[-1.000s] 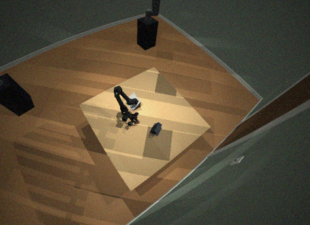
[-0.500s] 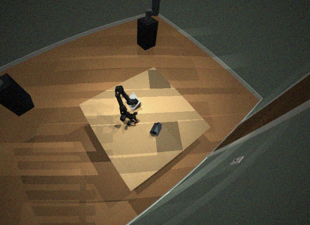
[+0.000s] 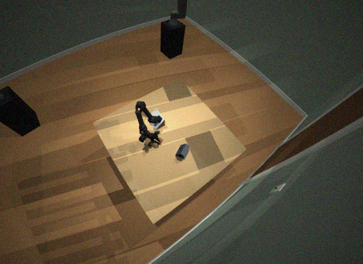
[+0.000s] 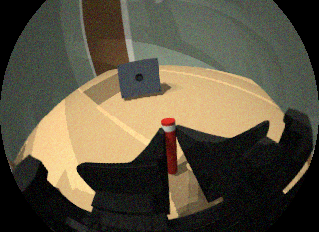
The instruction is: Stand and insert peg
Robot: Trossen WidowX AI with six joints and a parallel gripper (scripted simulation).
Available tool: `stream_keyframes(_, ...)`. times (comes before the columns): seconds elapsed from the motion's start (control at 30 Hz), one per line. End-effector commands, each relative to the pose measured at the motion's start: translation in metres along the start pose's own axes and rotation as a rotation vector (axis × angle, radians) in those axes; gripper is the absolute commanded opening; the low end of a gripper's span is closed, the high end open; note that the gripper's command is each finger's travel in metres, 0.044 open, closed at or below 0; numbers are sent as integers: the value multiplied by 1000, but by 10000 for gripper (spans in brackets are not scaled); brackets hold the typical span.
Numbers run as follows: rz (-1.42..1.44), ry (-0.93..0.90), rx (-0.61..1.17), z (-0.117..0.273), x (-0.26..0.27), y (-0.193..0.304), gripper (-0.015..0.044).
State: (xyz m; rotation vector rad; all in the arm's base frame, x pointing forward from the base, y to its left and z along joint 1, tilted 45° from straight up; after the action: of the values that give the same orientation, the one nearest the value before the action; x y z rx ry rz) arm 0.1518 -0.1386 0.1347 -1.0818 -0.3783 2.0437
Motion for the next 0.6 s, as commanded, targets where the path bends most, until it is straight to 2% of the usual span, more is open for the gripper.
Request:
stream_keyframes(0.0, 1, -3, -30, 2, -1, 3, 51)
stream_keyframes(0.57, 2, -22, -176, 11, -2, 18, 51)
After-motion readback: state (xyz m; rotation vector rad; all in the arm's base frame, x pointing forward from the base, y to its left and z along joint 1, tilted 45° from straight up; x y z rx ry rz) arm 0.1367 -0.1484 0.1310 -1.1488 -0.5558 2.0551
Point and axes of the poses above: the point midway between the two fingers, 35 mm back from their tips, its own z axis back along the fingers, its own x axis across the jaws, y = z × x, the point moved 6 cm from there along z, back along the fingers, and after that the axes turned 7 degrees about -z, right-handed, at the moved point
